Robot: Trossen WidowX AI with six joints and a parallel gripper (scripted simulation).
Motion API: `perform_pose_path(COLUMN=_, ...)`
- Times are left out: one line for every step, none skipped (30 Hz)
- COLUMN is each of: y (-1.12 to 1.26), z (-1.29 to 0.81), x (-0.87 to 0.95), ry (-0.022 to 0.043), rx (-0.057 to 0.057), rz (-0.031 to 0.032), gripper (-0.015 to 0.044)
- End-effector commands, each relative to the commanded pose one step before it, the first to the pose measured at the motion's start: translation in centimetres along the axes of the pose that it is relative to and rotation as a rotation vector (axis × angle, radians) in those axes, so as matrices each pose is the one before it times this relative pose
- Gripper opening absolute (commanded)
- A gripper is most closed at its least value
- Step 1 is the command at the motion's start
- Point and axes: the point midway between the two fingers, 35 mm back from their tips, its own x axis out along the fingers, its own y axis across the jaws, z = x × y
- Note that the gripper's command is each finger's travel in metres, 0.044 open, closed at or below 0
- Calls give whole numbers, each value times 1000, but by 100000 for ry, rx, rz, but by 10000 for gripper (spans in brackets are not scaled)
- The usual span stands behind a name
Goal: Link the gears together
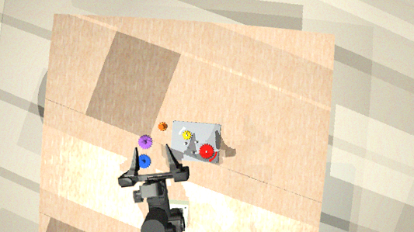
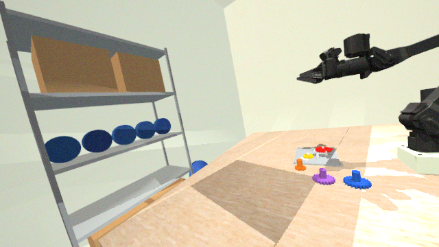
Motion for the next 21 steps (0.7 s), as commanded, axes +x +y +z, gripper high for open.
perform_pose_path(y=86, z=-202, x=161, ry=1190, rx=1153, rz=271, gripper=426)
perform_pose_path(y=256, z=-610, x=476, ry=3589, rx=3435, rz=734, gripper=440)
perform_pose_path(y=405, z=-1027, x=782, ry=6034, rx=5645, rz=955, gripper=440)
perform_pose_path(y=444, z=-1269, x=953, ry=7457, rx=6784, rz=701, gripper=440)
perform_pose_path(y=376, z=-1275, x=957, ry=7494, rx=6641, rz=172, gripper=440)
perform_pose_path(y=308, z=-1275, x=959, ry=7486, rx=6496, rz=-368, gripper=440)
perform_pose_path(y=240, z=-1270, x=961, ry=7435, rx=6353, rz=-914, gripper=440)
perform_pose_path(y=173, z=-1261, x=962, ry=7341, rx=6213, rz=-1463, gripper=440)
perform_pose_path(y=107, z=-1246, x=961, ry=7196, rx=6072, rz=-2009, gripper=440)
perform_pose_path(y=43, z=-1229, x=961, ry=7020, rx=5946, rz=-2554, gripper=440)
perform_pose_path(y=-20, z=-1206, x=959, ry=6791, rx=5819, rz=-3087, gripper=440)
perform_pose_path(y=-79, z=-1179, x=956, ry=6517, rx=5697, rz=-3607, gripper=440)
perform_pose_path(y=-137, z=-1149, x=952, ry=6199, rx=5582, rz=-4108, gripper=440)
perform_pose_path(y=-191, z=-1114, x=946, ry=5837, rx=5473, rz=-4588, gripper=440)
perform_pose_path(y=-241, z=-1076, x=939, ry=5435, rx=5372, rz=-5040, gripper=440)
perform_pose_path(y=-288, z=-1035, x=931, ry=4993, rx=5278, rz=-5462, gripper=440)
perform_pose_path(y=-337, z=-723, x=839, ry=3878, rx=4594, rz=-5316, gripper=440)
perform_pose_path(y=-355, z=-688, x=830, ry=3512, rx=4542, rz=-5561, gripper=440)
perform_pose_path(y=-370, z=-653, x=821, ry=3128, rx=4496, rz=-5782, gripper=440)
perform_pose_path(y=-383, z=-618, x=811, ry=2729, rx=4454, rz=-5979, gripper=440)
perform_pose_path(y=-392, z=-583, x=799, ry=2317, rx=4417, rz=-6149, gripper=440)
